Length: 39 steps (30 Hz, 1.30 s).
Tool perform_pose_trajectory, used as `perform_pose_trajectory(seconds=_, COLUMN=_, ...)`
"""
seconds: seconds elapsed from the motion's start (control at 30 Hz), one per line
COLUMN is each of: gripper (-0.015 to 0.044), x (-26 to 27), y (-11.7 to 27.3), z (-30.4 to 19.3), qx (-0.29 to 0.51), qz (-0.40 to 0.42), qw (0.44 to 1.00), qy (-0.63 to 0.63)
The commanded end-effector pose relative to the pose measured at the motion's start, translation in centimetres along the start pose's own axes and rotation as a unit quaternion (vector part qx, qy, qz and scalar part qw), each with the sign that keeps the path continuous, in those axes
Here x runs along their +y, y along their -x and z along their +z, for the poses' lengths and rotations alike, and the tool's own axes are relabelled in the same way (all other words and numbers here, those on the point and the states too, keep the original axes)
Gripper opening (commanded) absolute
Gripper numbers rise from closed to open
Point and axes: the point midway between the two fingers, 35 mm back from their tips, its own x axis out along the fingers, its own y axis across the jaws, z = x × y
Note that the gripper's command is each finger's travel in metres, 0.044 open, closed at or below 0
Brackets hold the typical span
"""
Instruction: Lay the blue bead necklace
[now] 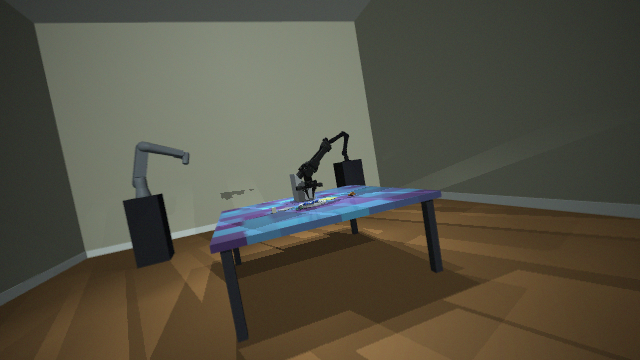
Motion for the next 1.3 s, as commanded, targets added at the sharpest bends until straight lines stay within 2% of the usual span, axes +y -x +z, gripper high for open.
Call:
perform_pose_trajectory(seconds=0.0, gripper=0.012, x=4.8, y=1.0, z=-2.6, qx=0.008, qz=0.004, qw=0.97, qy=-0.242)
perform_pose_trajectory(seconds=0.57, gripper=0.012, x=4.8, y=1.0, z=-2.6, qx=0.008, qz=0.004, qw=0.97, qy=-0.242)
perform_pose_trajectory(seconds=0.77, gripper=0.012, x=4.8, y=-0.6, z=-2.6, qx=0.008, qz=0.005, qw=0.97, qy=-0.243)
perform_pose_trajectory(seconds=0.9, gripper=0.012, x=4.8, y=0.1, z=-2.3, qx=0.003, qz=0.004, qw=0.972, qy=-0.237)
perform_pose_trajectory(seconds=1.27, gripper=0.012, x=4.8, y=-1.5, z=-2.5, qx=0.006, qz=0.004, qw=0.971, qy=-0.24)
